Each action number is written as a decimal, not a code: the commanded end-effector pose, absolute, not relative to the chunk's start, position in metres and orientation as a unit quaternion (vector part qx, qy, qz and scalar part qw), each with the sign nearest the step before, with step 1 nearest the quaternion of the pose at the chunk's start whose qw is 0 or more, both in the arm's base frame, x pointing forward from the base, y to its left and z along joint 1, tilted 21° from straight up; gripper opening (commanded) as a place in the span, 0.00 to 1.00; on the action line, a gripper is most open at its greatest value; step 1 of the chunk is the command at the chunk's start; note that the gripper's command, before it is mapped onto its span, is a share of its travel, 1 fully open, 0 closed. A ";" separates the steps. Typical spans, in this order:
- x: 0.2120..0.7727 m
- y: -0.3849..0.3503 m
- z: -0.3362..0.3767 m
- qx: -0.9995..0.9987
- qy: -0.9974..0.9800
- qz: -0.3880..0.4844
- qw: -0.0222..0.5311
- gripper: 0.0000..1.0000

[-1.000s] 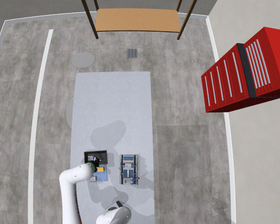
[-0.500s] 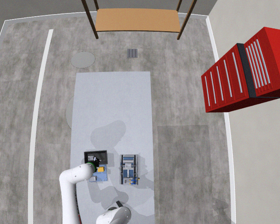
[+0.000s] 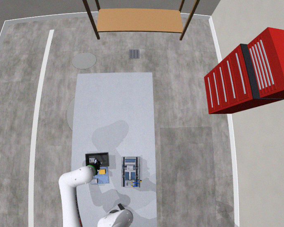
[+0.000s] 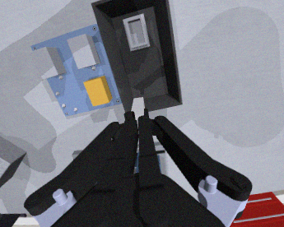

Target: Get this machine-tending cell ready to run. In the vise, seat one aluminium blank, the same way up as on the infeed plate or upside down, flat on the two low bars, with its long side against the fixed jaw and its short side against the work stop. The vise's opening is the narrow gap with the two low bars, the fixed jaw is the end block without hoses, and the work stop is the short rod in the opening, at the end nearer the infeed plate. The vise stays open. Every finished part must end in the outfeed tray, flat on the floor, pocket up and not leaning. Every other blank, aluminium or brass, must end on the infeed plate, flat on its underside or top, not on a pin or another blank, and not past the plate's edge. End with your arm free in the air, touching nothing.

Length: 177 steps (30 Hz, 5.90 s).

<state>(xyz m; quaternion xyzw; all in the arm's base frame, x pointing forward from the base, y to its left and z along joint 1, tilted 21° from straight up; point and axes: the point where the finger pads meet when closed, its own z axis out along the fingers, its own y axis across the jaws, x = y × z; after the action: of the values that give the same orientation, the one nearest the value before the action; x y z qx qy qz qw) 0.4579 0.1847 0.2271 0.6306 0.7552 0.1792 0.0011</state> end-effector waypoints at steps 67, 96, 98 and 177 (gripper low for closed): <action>0.480 -0.093 0.199 0.631 0.757 0.169 -0.001 0.00; 0.465 -0.158 0.183 0.631 0.755 0.179 0.001 0.00; 0.465 -0.158 0.183 0.631 0.755 0.179 0.001 0.00; 0.465 -0.090 0.191 0.631 0.755 0.179 0.001 0.40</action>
<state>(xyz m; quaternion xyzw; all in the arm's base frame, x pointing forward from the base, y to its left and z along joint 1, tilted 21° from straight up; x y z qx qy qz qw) 0.4640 -0.0910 0.1935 0.6305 0.7552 0.1792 0.0009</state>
